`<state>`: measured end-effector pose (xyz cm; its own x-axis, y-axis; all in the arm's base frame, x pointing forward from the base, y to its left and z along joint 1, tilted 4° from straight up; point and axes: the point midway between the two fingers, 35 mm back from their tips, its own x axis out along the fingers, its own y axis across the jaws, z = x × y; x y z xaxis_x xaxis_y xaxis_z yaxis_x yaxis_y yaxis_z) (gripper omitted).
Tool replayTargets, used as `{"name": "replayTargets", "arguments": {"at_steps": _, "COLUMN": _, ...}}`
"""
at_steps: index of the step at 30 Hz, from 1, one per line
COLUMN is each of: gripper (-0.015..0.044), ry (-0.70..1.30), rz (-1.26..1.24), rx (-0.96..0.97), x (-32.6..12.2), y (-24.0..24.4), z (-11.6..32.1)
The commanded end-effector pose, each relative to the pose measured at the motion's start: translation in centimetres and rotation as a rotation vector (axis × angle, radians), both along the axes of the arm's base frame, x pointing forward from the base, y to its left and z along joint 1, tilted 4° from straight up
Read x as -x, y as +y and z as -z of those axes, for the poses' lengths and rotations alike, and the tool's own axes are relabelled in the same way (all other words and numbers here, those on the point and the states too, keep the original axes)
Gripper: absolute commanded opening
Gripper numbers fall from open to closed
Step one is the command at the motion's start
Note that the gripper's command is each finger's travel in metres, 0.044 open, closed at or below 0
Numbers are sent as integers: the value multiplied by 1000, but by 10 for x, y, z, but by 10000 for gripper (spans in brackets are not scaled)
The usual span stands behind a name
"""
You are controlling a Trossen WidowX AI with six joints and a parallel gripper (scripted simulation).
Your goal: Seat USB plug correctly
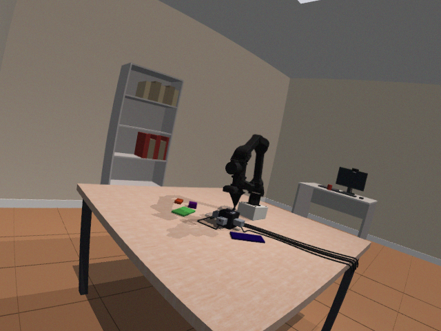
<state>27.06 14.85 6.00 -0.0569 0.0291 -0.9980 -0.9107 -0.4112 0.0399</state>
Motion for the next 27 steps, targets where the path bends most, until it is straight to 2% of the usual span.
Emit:
{"name": "replayTargets", "arguments": {"at_steps": 1, "gripper": 0, "ry": 0, "rz": -4, "rx": -4, "x": 0, "y": 1, "z": 1}}
{"name": "replayTargets", "arguments": {"at_steps": 27, "gripper": 0, "ry": 0, "rz": -4, "rx": -4, "x": 0, "y": 0, "z": 4}}
